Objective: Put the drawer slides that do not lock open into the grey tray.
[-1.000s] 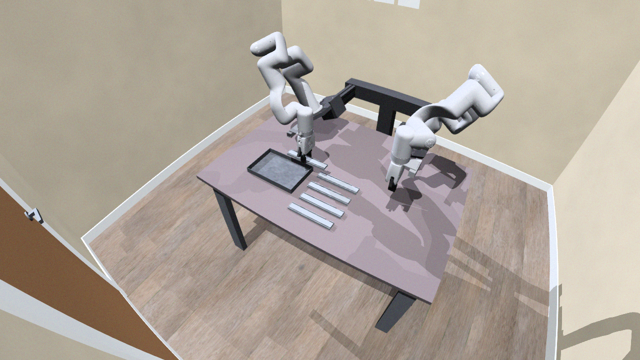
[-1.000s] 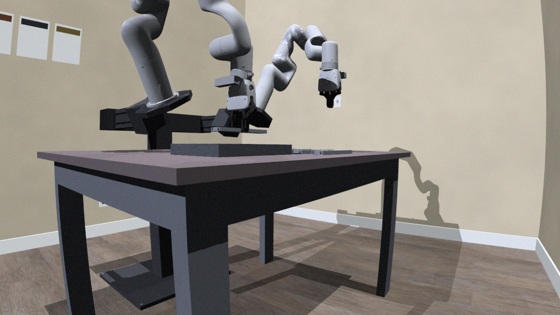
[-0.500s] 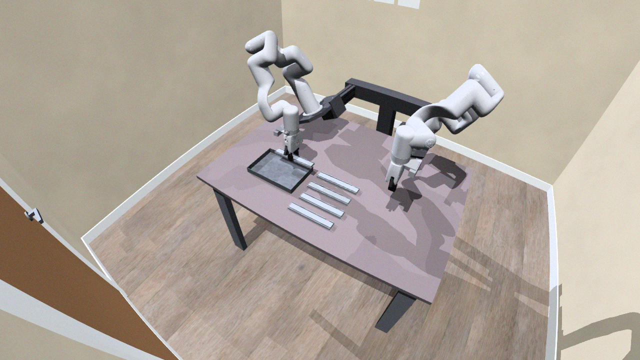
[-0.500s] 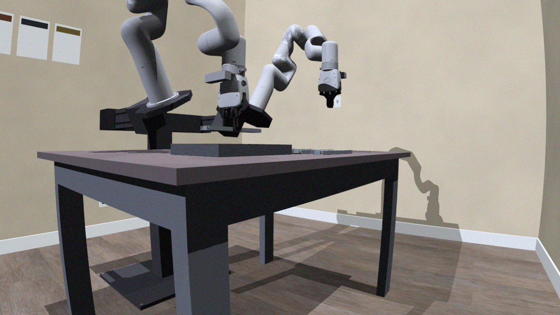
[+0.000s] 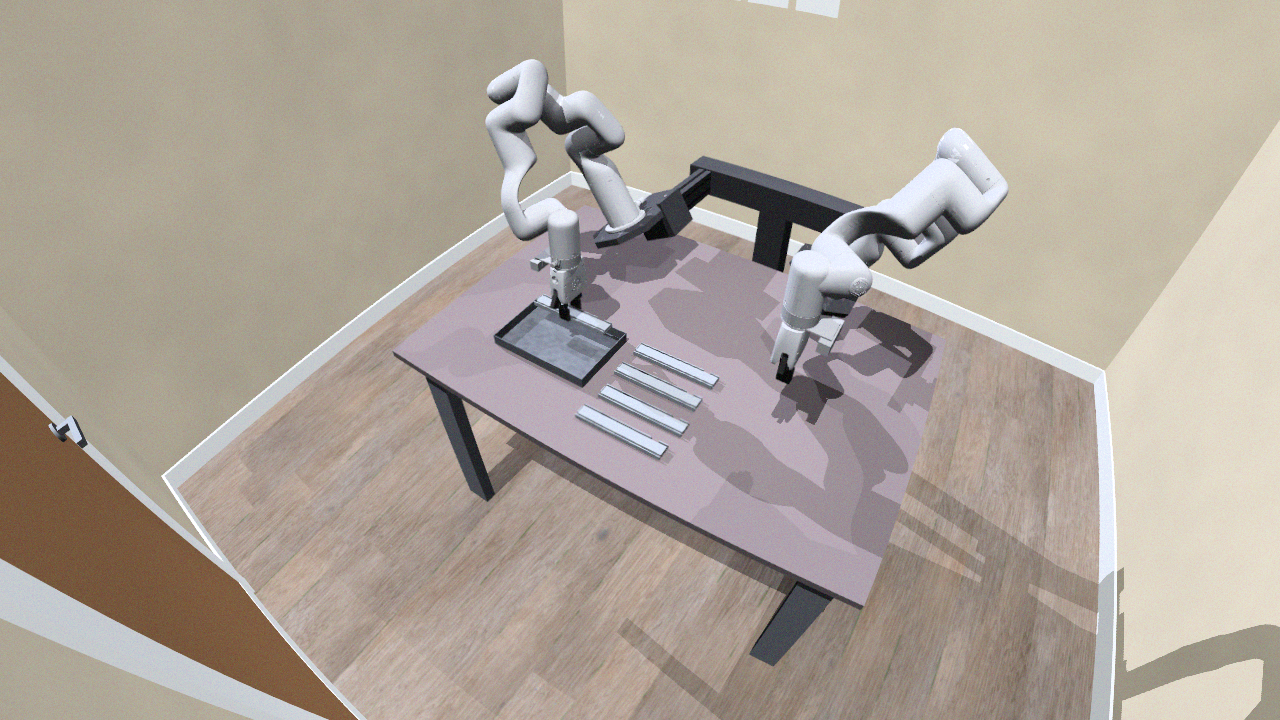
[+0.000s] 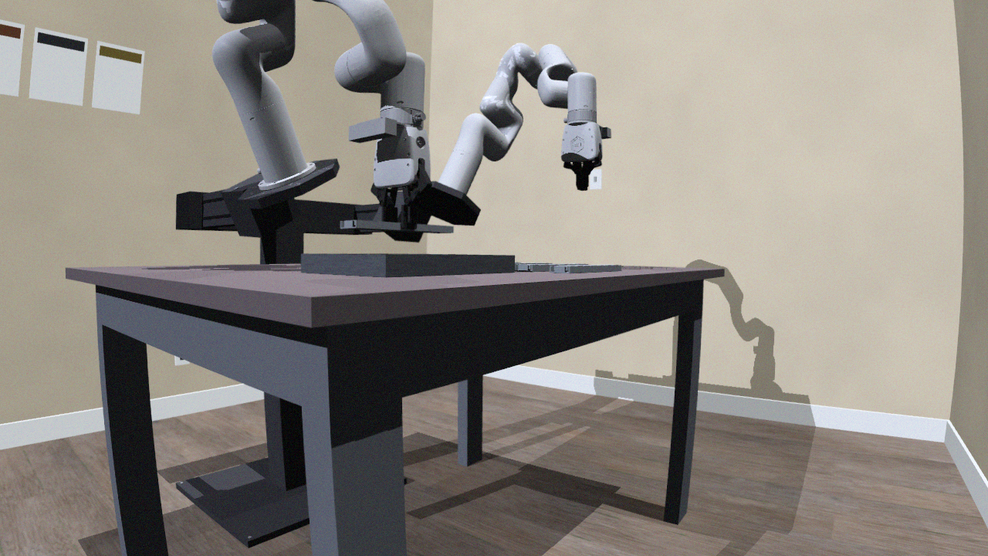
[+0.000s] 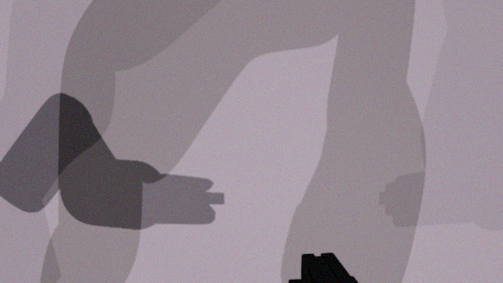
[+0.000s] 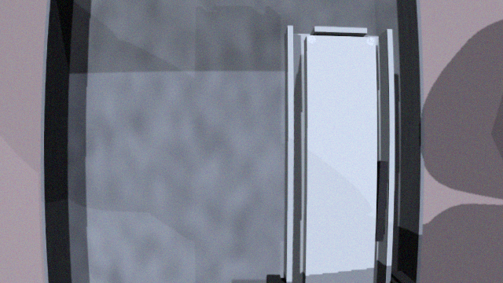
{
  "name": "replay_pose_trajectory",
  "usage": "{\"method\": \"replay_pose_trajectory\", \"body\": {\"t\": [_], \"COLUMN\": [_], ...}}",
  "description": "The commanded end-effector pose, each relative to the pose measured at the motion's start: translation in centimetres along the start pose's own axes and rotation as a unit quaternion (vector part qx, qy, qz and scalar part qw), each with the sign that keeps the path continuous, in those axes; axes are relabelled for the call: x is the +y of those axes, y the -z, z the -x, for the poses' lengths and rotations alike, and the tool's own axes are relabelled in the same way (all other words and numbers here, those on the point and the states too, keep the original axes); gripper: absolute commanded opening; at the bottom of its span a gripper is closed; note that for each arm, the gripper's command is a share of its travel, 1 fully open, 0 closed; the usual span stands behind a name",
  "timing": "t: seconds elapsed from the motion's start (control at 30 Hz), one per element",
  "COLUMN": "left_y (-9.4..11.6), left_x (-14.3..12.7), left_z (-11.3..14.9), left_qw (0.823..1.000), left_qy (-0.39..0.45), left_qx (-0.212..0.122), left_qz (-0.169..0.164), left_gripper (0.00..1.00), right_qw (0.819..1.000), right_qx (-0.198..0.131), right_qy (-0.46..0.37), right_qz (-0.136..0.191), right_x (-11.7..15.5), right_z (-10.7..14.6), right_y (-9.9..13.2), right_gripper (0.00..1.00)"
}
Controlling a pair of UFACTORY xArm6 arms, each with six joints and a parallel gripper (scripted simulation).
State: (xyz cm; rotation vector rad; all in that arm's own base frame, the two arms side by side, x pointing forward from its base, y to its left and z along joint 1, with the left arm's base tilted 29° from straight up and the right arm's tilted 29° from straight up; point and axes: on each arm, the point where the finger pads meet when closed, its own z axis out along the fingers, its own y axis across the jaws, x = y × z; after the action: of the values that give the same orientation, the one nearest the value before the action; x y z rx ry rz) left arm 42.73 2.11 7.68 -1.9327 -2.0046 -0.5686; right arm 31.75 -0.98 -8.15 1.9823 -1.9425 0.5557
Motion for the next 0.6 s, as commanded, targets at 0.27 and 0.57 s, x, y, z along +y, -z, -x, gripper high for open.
{"method": "replay_pose_trajectory", "body": {"t": [0.27, 0.57], "left_y": [0.13, 0.13], "left_x": [0.13, 0.13], "left_z": [0.0, 0.0], "left_qw": [1.0, 1.0], "left_qy": [0.0, 0.0], "left_qx": [0.0, 0.0], "left_qz": [0.002, 0.002], "left_gripper": [0.0, 0.0], "right_qw": [1.0, 1.0], "right_qx": [-0.001, -0.001], "right_qy": [0.0, 0.0], "right_qz": [-0.001, -0.001], "right_x": [-0.72, -0.73], "right_z": [-1.41, -1.42], "right_y": [0.01, -0.66], "right_gripper": [0.0, 0.0]}}
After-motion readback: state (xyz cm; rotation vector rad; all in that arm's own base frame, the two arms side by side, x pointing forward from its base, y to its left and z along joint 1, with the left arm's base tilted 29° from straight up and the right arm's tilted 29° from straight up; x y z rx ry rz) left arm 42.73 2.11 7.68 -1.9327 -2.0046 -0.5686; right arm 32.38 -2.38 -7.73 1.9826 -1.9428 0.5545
